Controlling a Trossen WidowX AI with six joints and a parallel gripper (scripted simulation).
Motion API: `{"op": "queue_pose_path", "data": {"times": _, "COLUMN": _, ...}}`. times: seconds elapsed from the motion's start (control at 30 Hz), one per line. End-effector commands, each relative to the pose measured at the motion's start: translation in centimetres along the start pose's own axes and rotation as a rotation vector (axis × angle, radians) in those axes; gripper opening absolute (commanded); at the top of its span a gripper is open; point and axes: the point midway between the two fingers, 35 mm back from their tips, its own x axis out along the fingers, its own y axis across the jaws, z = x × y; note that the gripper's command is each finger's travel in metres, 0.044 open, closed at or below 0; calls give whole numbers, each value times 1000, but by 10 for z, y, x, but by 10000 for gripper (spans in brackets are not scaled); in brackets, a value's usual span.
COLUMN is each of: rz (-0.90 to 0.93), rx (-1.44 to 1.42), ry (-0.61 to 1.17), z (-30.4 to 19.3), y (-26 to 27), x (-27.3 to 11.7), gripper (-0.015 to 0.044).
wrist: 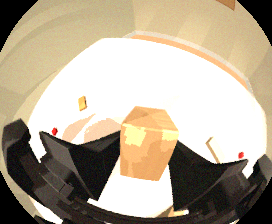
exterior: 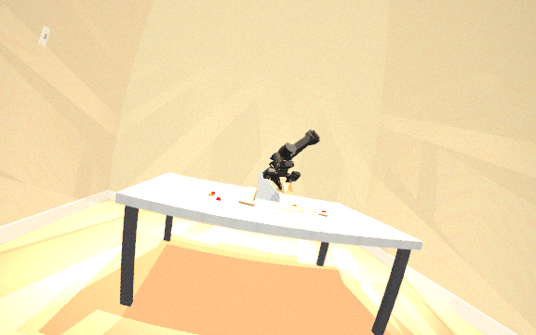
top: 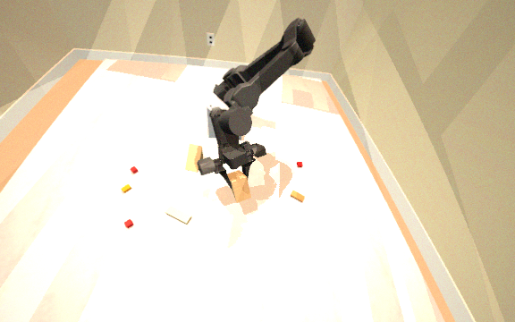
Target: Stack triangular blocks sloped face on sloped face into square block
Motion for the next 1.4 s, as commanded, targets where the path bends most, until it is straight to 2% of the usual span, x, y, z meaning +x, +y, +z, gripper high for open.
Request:
{"op": "queue_pose_path", "data": {"times": 0.0, "rz": -26, "rx": 44, "ry": 42, "z": 5, "y": -7, "x": 5, "gripper": 0}}
{"op": "queue_pose_path", "data": {"times": 0.7, "rz": -138, "rx": 314, "ry": 311, "z": 13, "y": -16, "x": 15, "gripper": 0}}
{"op": "queue_pose_path", "data": {"times": 1.37, "rz": -237, "rx": 544, "ry": 604, "z": 17, "y": 10, "x": -2, "gripper": 0}}
